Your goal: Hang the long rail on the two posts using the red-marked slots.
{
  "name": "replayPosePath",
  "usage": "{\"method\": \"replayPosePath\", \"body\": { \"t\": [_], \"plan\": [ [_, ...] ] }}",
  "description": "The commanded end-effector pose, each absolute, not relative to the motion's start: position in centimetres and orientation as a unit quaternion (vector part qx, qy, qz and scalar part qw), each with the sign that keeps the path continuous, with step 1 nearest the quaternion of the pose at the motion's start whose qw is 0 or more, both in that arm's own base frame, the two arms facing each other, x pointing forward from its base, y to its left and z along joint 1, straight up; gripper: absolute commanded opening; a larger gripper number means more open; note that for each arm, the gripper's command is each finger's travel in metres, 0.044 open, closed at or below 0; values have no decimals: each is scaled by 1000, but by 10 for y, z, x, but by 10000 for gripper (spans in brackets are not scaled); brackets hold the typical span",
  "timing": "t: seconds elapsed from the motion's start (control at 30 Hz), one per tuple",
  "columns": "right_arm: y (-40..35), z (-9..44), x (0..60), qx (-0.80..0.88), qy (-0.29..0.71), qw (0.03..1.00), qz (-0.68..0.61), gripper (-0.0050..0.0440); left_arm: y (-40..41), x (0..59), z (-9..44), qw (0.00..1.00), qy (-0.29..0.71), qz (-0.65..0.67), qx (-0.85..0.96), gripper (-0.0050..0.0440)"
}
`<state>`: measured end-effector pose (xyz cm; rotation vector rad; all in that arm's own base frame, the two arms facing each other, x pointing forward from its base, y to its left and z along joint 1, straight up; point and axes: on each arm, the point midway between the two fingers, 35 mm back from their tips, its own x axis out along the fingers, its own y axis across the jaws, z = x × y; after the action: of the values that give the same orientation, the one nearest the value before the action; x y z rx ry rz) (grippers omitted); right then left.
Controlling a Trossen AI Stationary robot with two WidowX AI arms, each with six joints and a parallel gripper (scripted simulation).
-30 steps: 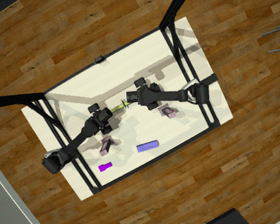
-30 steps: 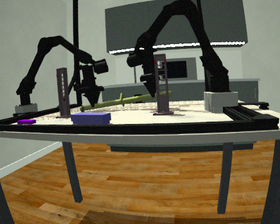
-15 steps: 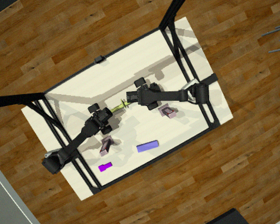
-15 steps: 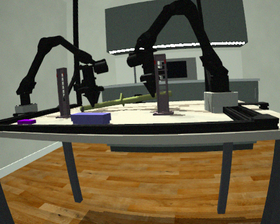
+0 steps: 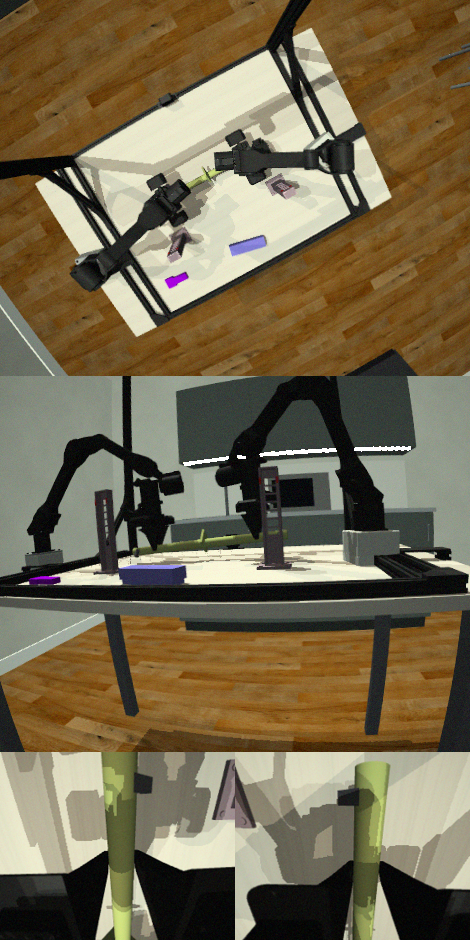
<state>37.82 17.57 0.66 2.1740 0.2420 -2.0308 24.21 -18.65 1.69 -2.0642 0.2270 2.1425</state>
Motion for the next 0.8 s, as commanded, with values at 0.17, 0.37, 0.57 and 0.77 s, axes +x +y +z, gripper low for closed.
{"method": "replayPosePath", "body": {
  "t": [0.17, 0.37, 0.57, 0.77],
  "plan": [
    [176, 28, 377, 710, 80, 78, -696, 0, -187, 241, 22, 74, 79, 697, -709, 0],
    [176, 28, 377, 710, 80, 78, -696, 0, -187, 241, 22, 74, 79, 697, -709, 0],
    [176, 28, 377, 710, 80, 78, -696, 0, -187, 241, 22, 74, 79, 697, -709, 0],
    [177, 21, 378, 710, 80, 78, -696, 0, -187, 240, 15, 74, 79, 697, -709, 0]
  ]
}}
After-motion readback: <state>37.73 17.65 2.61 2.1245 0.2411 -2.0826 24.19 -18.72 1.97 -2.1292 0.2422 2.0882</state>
